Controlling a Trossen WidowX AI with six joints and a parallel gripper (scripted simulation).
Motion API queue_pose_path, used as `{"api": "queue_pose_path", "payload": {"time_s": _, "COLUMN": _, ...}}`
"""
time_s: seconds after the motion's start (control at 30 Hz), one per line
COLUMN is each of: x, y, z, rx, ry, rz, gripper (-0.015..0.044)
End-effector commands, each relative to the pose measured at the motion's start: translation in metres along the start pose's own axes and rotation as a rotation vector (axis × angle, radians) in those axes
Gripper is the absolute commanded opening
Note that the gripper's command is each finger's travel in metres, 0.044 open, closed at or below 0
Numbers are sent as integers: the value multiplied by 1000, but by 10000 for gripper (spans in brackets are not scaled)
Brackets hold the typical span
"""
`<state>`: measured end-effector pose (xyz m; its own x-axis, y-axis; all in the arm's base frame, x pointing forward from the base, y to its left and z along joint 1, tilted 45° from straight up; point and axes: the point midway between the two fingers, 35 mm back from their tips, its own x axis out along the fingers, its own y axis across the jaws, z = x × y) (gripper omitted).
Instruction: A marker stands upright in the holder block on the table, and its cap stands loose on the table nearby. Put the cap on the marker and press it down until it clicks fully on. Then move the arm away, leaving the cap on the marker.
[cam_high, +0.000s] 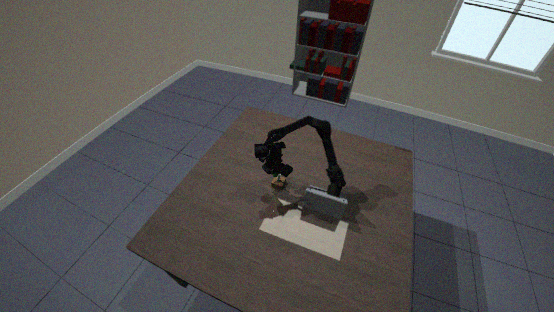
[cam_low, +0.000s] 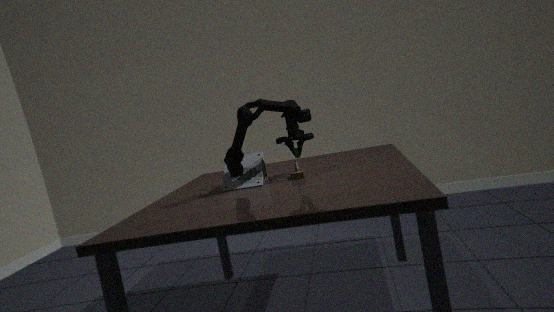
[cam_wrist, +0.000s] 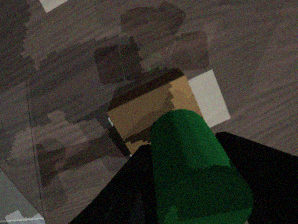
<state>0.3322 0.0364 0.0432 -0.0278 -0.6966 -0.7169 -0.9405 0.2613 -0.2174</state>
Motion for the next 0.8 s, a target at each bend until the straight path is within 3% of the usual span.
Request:
{"api": "queue_pose_path", "payload": {"time_s": 0.0, "x": -5, "y": 2, "z": -14, "rx": -3, "ry": 2, "rz": -4, "gripper": 0}}
{"api": "queue_pose_path", "payload": {"time_s": 0.77, "x": 7, "y": 5, "z": -27, "rx": -3, "ry": 3, "rz": -4, "gripper": 0}}
